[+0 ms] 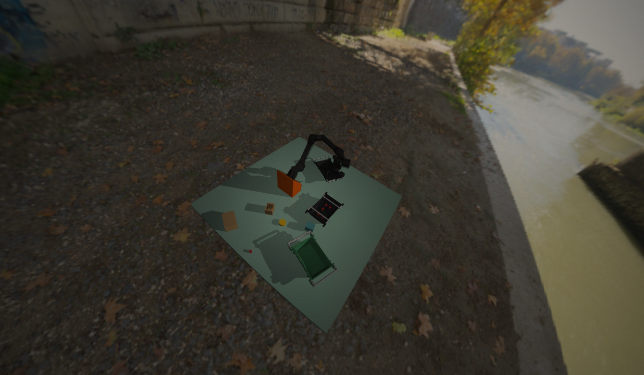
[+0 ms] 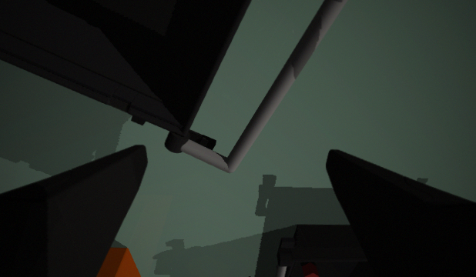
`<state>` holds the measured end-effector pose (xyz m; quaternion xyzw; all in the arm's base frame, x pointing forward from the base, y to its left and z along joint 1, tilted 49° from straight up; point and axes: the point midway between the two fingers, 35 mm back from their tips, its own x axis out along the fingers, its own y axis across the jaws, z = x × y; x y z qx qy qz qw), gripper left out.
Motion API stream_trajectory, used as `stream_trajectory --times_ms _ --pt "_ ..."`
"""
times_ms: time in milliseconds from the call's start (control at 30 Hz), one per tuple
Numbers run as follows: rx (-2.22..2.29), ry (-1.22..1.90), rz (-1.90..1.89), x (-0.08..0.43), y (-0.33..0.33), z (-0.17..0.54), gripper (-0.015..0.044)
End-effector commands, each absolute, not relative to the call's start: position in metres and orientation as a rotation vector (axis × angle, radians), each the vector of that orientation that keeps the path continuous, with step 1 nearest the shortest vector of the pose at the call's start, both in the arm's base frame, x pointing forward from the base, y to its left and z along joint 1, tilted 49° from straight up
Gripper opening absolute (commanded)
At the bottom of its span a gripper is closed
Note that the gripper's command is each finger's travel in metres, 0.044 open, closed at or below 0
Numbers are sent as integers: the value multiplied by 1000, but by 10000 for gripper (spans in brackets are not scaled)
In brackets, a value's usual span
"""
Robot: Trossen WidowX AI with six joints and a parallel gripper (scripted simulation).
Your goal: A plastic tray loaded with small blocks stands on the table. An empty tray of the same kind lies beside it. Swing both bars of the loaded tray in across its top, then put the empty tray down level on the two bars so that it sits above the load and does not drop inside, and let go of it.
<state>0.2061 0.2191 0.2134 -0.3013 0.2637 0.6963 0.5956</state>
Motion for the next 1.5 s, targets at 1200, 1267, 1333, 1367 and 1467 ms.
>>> stream_trajectory --times_ms 1200,1267,1333,1367,1467 --pt "-1382 -490 1842 57 280 195 440" --pt "-1380 -490 1842 55 284 192 440" --pt "-1380 -490 1842 55 284 191 440" --pt "-1380 -490 1842 55 284 191 440" --pt "-1380 -490 1842 55 284 191 440"
